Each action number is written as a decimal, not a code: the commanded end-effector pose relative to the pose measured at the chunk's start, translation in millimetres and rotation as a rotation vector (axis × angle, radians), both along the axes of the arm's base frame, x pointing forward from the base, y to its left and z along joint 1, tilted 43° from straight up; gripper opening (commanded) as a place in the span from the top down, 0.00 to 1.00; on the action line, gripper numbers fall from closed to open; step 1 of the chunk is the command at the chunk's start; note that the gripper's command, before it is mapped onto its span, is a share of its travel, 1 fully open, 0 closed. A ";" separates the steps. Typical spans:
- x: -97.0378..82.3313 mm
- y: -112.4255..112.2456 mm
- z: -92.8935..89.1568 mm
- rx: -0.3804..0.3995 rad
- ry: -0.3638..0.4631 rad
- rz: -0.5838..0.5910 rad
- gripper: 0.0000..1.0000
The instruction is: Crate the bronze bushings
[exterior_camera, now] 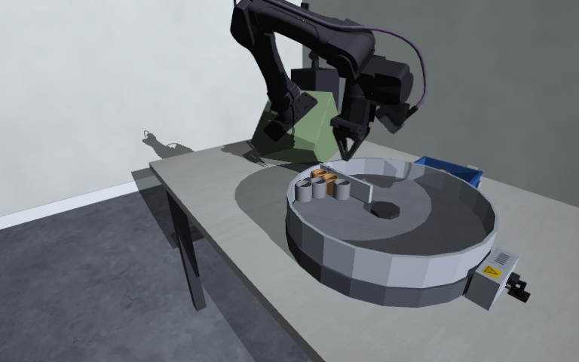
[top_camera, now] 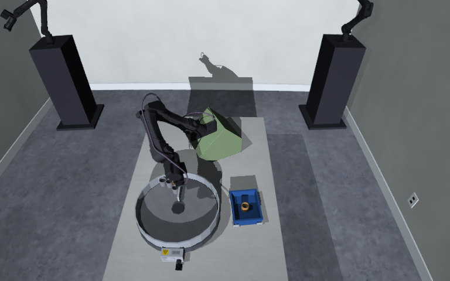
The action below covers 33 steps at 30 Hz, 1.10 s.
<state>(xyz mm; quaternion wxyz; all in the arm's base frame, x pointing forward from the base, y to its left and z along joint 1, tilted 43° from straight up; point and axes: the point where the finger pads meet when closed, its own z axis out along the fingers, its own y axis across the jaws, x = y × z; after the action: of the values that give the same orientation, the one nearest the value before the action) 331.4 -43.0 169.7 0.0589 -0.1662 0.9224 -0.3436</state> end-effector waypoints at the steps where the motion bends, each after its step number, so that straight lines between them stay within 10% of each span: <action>1: -11.2 -9.0 7.5 0.019 -0.081 0.113 0.87; 13: -55.5 -38.3 -2.8 -0.002 -0.088 0.112 0.87; 33: -54.0 -35.3 0.9 -0.001 -0.104 0.125 0.87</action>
<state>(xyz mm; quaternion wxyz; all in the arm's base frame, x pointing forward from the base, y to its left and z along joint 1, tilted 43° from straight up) 273.4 -83.0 163.5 0.1012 -0.2064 0.9079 -0.3506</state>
